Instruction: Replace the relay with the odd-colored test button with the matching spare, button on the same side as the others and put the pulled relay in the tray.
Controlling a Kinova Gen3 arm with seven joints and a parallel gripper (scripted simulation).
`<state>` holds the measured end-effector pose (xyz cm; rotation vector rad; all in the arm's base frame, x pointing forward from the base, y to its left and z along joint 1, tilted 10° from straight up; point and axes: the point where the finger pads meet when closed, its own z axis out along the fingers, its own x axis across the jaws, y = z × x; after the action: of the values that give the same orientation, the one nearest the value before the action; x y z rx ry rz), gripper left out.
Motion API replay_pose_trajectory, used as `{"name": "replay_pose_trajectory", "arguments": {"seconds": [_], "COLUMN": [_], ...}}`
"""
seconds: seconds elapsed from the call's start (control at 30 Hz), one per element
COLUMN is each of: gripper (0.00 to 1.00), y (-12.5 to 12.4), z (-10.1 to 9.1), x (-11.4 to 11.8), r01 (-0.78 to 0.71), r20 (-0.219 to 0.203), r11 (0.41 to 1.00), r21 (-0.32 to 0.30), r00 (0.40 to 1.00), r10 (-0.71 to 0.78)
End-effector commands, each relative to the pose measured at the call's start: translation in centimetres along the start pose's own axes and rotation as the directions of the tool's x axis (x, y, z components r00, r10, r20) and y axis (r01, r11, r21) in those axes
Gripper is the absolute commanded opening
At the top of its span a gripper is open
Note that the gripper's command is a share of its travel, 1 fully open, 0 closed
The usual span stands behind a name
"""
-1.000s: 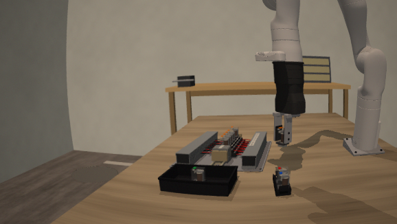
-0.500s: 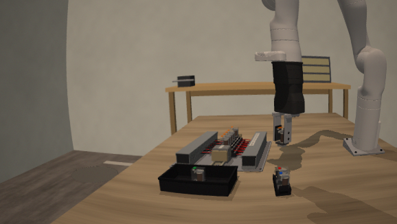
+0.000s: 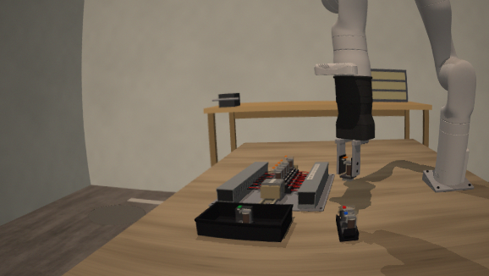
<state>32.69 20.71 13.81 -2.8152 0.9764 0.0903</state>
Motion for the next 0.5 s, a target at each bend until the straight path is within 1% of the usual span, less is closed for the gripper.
{"name": "replay_pose_trajectory", "arguments": {"seconds": [0.0, 0.1, 0.17, 0.47], "gripper": [0.00, 0.00, 0.00, 0.00], "y": [0.01, -0.01, -0.01, 0.00], "z": [-0.04, -0.04, -0.04, -0.04], "x": [0.17, 0.14, 0.14, 0.14], "r01": [0.026, 0.072, 0.072, 0.211], "r20": [0.000, 0.000, 0.000, -0.001], "r11": [1.000, 0.997, 0.997, 0.977], "r21": [0.002, 0.002, 0.002, 0.002], "r00": [1.000, 0.997, 0.997, 0.977], "r10": [-0.026, -0.072, -0.072, -0.211]}}
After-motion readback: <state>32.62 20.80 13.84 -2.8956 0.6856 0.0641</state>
